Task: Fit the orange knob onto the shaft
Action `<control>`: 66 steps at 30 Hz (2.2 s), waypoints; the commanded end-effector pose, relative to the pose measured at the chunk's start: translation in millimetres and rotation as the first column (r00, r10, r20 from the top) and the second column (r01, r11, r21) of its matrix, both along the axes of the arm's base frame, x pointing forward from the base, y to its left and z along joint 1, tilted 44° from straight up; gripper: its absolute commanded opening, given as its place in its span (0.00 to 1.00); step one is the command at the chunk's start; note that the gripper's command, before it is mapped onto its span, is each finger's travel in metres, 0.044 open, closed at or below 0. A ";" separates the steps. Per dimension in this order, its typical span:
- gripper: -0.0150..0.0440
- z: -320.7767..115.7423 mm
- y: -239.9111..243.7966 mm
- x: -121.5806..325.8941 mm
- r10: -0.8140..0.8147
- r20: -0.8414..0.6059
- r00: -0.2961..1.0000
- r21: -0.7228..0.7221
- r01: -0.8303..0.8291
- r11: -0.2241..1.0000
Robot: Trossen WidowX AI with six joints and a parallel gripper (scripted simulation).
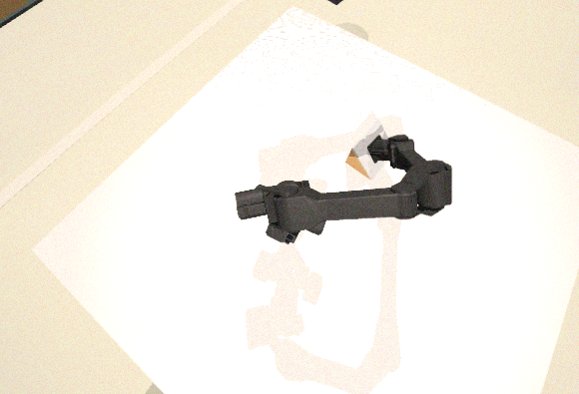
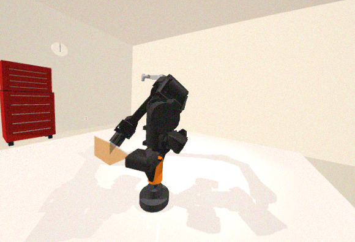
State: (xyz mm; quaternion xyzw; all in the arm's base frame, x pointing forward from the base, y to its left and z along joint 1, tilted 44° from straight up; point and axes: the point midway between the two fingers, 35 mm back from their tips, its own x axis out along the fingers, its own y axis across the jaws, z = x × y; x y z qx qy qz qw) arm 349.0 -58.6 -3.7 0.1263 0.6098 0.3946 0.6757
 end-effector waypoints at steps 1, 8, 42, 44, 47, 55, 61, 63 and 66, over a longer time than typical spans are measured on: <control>0.25 -1.3 -0.3 0.7 0.011 0.018 1.000 -0.001 -0.011 1.000; 0.25 -2.1 1.3 -0.4 0.011 0.018 1.000 -0.001 -0.011 1.000; 0.25 -2.9 0.9 0.7 0.161 0.161 0.974 -0.004 -0.162 0.987; 0.25 -2.3 0.8 0.3 0.161 0.161 0.974 -0.004 -0.162 0.987; 0.25 -1.7 1.5 -0.4 0.161 0.161 0.974 -0.003 -0.162 0.987; 0.25 -0.3 3.4 -1.6 0.161 0.161 0.974 -0.003 -0.162 0.987; 0.25 -1.1 3.0 -1.2 0.161 0.161 0.974 -0.003 -0.162 0.987; 0.25 -1.1 3.0 -1.2 0.161 0.161 0.974 -0.003 -0.162 0.987; 0.25 -1.1 3.0 -1.2 0.161 0.161 0.974 -0.003 -0.162 0.987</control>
